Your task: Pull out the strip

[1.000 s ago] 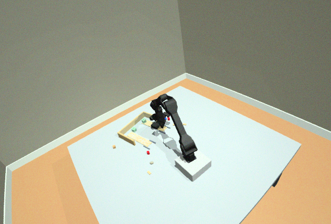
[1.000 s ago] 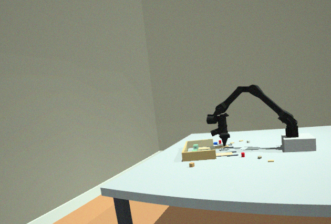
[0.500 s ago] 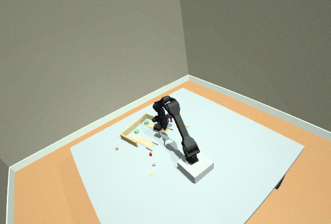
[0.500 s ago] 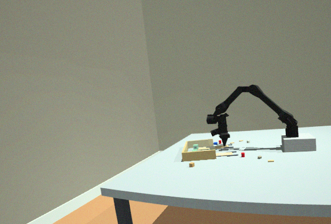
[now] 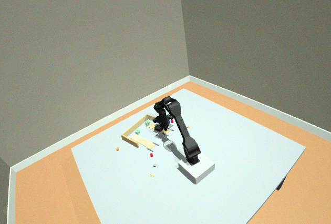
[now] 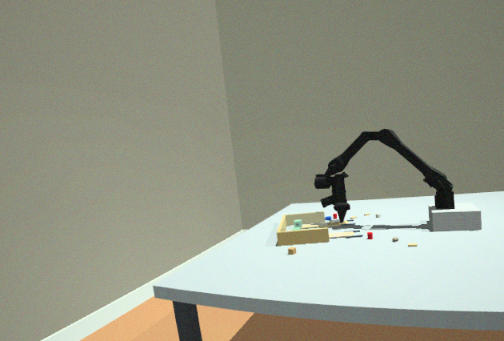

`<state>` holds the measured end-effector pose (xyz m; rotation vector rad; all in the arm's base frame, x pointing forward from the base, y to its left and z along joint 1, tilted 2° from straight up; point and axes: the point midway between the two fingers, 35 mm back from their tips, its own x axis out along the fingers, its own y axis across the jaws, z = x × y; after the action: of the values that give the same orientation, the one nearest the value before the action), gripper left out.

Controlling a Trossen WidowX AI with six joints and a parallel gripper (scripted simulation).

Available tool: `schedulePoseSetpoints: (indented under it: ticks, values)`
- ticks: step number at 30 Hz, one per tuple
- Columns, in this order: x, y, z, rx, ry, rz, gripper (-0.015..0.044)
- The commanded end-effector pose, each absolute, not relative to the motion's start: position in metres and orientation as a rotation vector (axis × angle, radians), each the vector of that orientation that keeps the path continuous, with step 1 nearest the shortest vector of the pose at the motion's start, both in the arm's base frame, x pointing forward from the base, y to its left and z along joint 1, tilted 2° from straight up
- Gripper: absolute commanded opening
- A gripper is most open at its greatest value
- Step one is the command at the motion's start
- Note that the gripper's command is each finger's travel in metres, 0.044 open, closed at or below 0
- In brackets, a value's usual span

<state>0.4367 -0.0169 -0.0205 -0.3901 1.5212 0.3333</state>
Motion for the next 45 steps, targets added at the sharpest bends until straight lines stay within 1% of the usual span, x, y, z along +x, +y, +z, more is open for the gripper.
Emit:
schedulePoseSetpoints:
  ticks: [1,8,45]
  values:
    - [0.438,-0.016,-0.022,-0.391,1.516,0.338,0.0000]
    - [0.436,-0.017,-0.022,-0.391,1.517,0.338,0.0000]
    - [0.384,-0.042,-0.026,-0.392,1.522,0.337,0.0000]
